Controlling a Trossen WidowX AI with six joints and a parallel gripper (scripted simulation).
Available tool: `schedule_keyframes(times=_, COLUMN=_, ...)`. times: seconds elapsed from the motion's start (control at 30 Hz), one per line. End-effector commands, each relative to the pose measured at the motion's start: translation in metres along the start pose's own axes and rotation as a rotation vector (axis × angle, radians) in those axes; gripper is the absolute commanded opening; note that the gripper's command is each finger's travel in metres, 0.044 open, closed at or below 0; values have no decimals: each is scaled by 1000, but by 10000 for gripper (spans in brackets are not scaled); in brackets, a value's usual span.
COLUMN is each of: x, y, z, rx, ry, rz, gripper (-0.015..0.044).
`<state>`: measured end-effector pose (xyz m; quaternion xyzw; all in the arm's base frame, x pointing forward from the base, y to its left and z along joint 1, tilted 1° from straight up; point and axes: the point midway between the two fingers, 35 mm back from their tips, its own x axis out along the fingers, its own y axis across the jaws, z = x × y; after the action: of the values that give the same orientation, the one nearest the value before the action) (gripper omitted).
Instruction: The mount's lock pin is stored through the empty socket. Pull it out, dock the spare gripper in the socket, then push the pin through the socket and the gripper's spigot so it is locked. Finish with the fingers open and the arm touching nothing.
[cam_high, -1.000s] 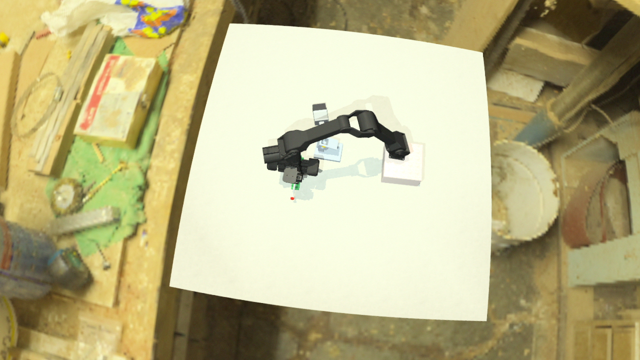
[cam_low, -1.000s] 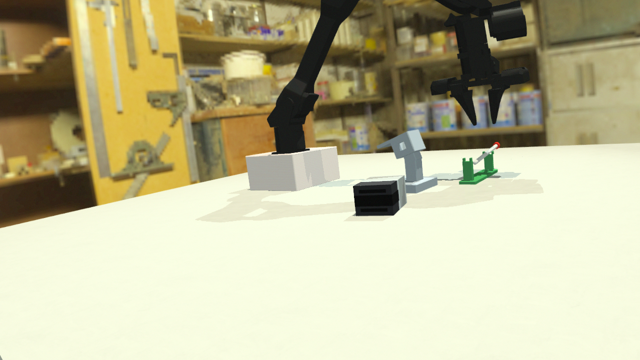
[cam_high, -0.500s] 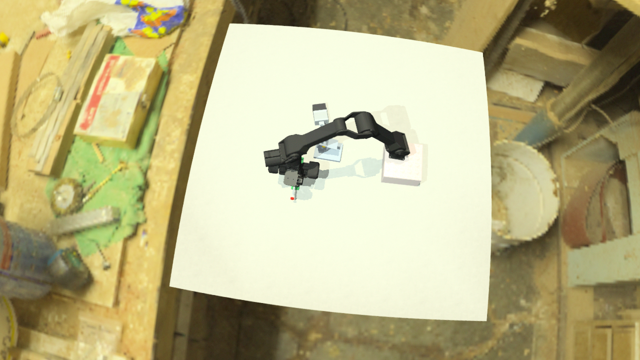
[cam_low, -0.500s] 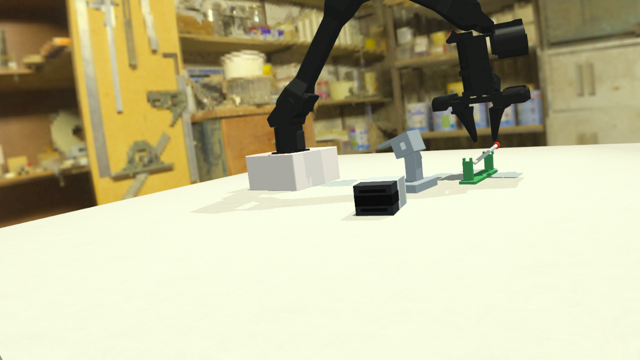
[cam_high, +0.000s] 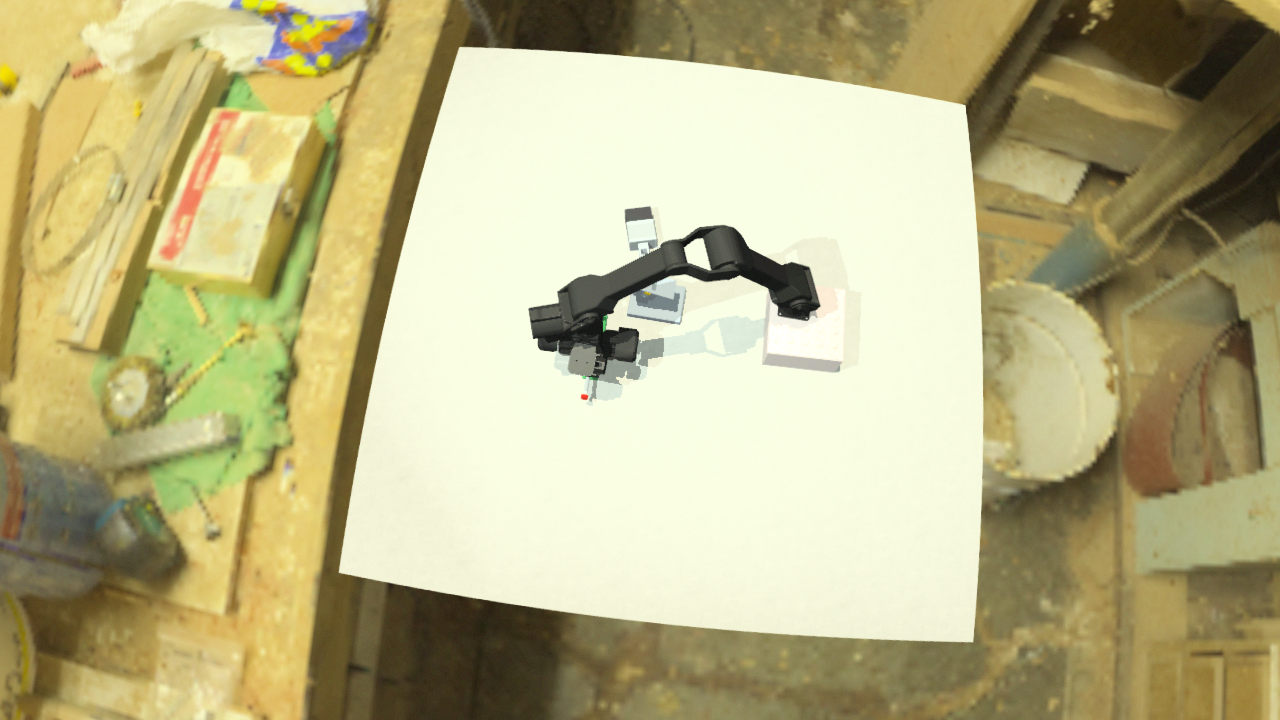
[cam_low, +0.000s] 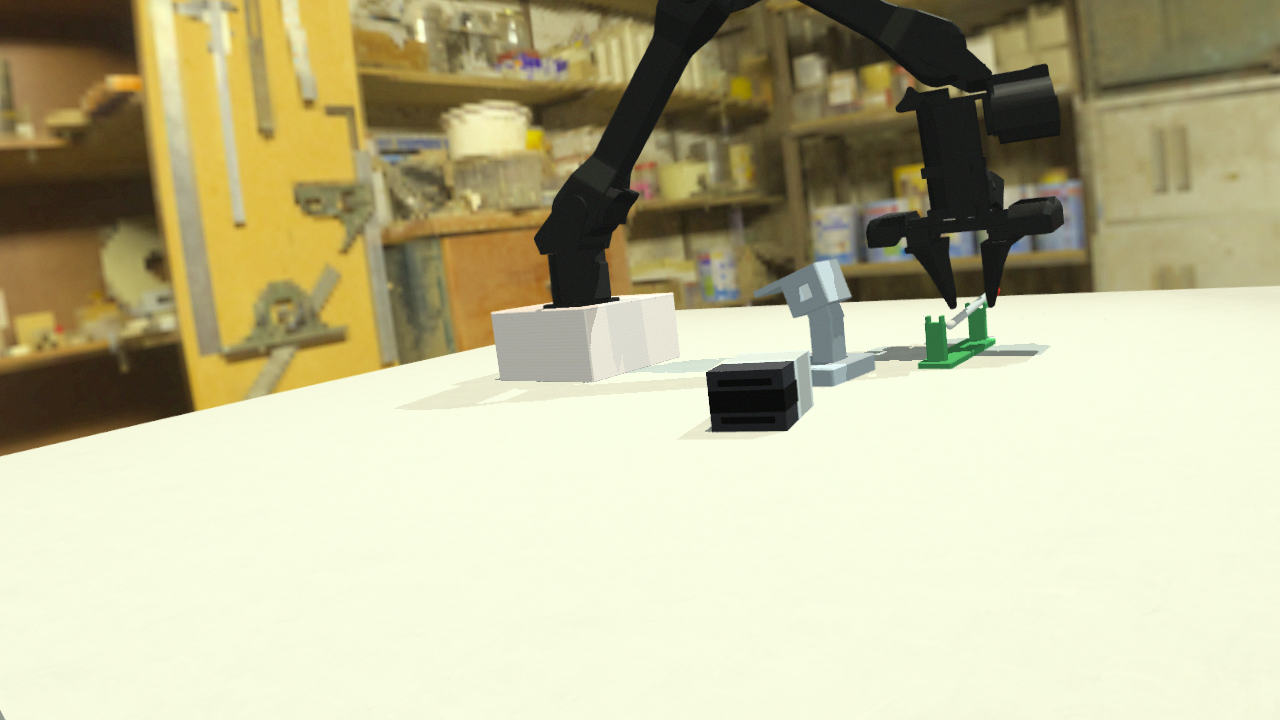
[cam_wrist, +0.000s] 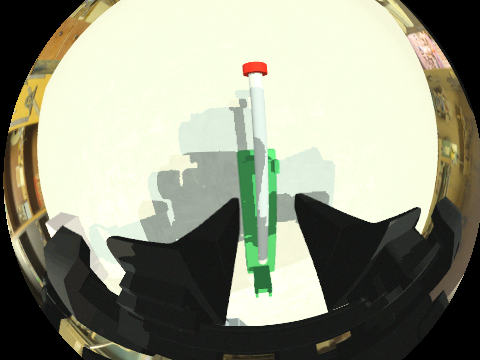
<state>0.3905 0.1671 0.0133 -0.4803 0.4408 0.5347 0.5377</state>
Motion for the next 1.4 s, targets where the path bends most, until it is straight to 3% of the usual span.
schedule_keyframes(times=0.0, x=9, y=2, z=-2, rx=-1, ry=7, rz=7, gripper=180)
schedule_keyframes(times=0.53, x=25, y=3, z=-5, rx=-1, ry=7, rz=7, gripper=180)
schedule_keyframes(times=0.77, x=25, y=3, z=-5, rx=-1, ry=7, rz=7, gripper=0)
schedule_keyframes(times=1.37, x=8, y=5, z=-3, rx=1, ry=5, rz=16, gripper=0)
